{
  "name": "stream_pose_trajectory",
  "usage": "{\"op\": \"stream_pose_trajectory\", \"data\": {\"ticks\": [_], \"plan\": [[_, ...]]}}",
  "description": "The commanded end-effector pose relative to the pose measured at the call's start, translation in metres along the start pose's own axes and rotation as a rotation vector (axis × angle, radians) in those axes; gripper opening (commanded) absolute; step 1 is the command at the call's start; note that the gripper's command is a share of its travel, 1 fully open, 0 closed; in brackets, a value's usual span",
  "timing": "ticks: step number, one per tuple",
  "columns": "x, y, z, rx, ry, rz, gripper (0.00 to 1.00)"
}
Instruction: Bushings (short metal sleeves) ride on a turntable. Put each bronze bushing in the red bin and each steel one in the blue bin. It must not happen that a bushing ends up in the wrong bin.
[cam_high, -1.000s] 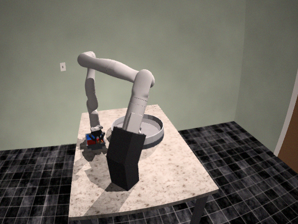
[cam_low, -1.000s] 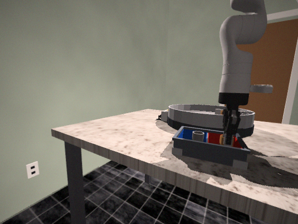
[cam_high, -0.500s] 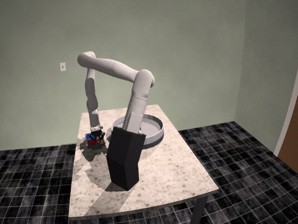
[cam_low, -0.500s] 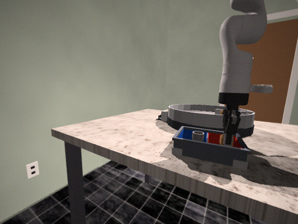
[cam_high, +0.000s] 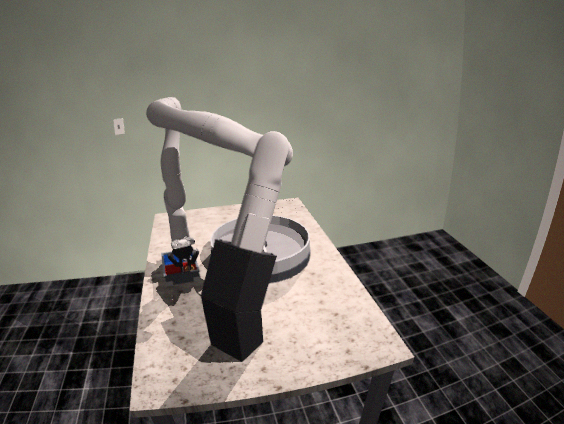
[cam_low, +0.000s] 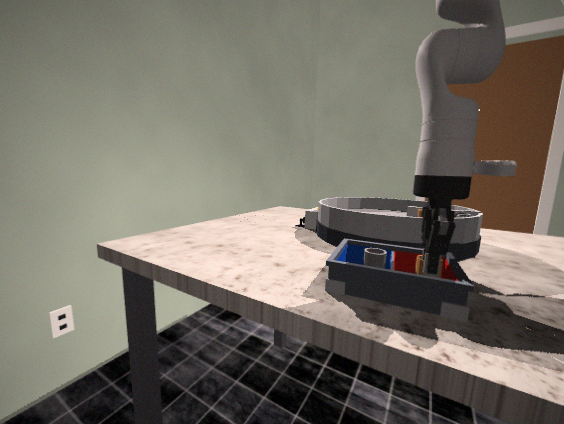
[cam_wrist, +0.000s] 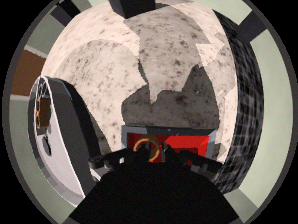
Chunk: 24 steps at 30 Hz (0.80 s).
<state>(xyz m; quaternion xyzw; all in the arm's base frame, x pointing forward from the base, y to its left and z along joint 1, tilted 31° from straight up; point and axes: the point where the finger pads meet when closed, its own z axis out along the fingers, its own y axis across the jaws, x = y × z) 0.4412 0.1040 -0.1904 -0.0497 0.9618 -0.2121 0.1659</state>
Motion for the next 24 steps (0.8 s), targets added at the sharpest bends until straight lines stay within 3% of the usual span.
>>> {"op": "stream_pose_trajectory", "data": {"ticks": [1,24], "plan": [[-0.0005,0.0006,-0.0006,-0.001,-0.001,0.0,0.19],[-0.0005,-0.0008,-0.0056,-0.001,-0.001,0.0,0.19]]}}
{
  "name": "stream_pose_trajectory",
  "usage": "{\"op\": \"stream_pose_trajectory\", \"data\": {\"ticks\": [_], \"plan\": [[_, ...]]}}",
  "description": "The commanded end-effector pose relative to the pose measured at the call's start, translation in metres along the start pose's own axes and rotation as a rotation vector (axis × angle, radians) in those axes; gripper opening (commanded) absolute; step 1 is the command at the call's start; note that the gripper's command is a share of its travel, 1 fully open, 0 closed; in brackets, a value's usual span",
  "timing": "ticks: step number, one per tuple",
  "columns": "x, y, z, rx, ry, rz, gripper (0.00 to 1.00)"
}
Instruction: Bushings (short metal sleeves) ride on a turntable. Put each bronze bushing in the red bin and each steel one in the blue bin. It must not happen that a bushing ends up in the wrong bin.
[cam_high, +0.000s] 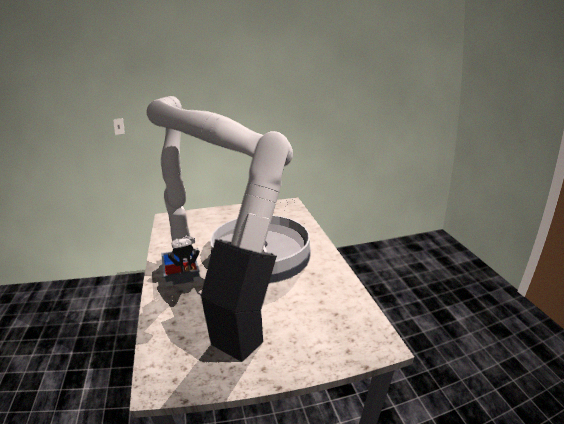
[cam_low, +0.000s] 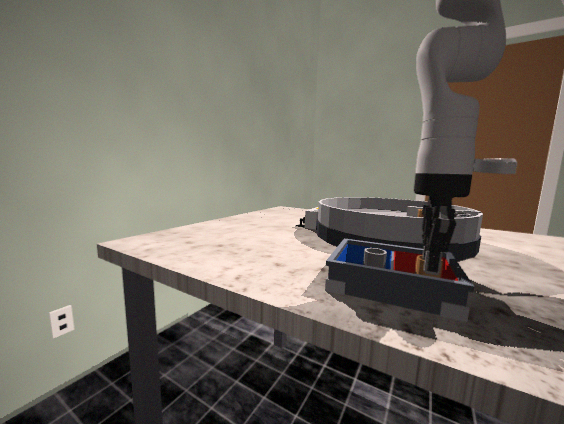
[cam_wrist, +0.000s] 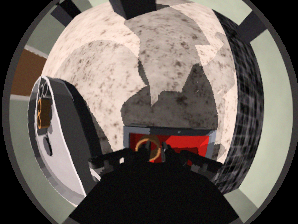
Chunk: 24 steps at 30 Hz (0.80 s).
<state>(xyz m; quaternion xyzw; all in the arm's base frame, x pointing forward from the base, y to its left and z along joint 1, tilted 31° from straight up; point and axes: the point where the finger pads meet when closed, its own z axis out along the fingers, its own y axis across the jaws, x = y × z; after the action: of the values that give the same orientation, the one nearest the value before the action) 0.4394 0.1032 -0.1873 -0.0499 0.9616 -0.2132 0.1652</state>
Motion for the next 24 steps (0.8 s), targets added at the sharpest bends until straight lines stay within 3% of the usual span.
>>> {"op": "stream_pose_trajectory", "data": {"ticks": [1,24], "plan": [[-0.0014,0.0011,-0.0026,-0.003,-0.002,0.001,0.19],[-0.0013,0.0011,-0.0086,-0.003,-0.002,0.001,0.19]]}}
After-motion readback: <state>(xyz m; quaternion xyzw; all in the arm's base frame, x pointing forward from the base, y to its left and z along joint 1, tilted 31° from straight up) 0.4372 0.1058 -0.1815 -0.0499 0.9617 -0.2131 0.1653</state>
